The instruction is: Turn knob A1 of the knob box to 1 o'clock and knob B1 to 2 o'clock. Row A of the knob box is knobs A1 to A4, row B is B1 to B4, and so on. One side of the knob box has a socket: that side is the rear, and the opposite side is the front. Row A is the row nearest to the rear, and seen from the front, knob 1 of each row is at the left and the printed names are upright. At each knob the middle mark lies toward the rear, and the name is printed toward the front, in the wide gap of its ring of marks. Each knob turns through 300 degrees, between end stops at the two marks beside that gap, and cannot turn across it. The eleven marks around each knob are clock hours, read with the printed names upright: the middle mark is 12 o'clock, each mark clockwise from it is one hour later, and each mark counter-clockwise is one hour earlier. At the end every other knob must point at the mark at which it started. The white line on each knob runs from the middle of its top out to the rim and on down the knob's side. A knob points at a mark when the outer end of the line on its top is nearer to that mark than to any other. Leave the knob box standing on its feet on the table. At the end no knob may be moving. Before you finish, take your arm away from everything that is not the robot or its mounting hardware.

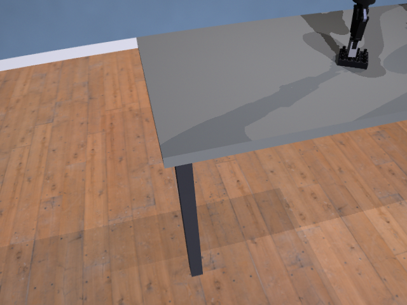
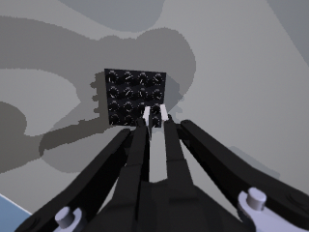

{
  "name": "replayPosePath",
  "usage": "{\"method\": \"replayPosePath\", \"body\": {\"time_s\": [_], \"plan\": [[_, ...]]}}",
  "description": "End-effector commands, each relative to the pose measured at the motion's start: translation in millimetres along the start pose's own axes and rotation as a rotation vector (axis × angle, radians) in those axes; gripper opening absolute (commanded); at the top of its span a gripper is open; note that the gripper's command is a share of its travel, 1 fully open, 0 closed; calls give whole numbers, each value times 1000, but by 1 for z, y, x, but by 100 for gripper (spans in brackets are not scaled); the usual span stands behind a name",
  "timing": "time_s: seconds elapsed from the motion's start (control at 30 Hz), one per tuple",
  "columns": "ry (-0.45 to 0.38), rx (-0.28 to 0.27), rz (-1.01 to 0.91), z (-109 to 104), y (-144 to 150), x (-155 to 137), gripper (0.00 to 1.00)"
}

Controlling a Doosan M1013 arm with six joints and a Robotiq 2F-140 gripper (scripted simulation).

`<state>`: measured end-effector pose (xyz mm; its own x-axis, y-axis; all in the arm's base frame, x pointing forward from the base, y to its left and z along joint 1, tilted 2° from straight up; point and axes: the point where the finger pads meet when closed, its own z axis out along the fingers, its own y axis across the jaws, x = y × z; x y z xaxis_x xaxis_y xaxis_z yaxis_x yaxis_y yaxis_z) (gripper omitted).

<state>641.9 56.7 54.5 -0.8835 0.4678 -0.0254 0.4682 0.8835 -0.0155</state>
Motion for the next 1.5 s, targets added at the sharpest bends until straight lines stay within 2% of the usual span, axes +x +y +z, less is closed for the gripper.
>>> {"method": "replayPosePath", "body": {"time_s": [0.0, 0.7, 1.47], "plan": [[0, 0, 0, 0, 0, 0, 12], [0, 0, 0, 1, 0, 0, 12], [0, 0, 0, 14, 0, 0, 12]]}}
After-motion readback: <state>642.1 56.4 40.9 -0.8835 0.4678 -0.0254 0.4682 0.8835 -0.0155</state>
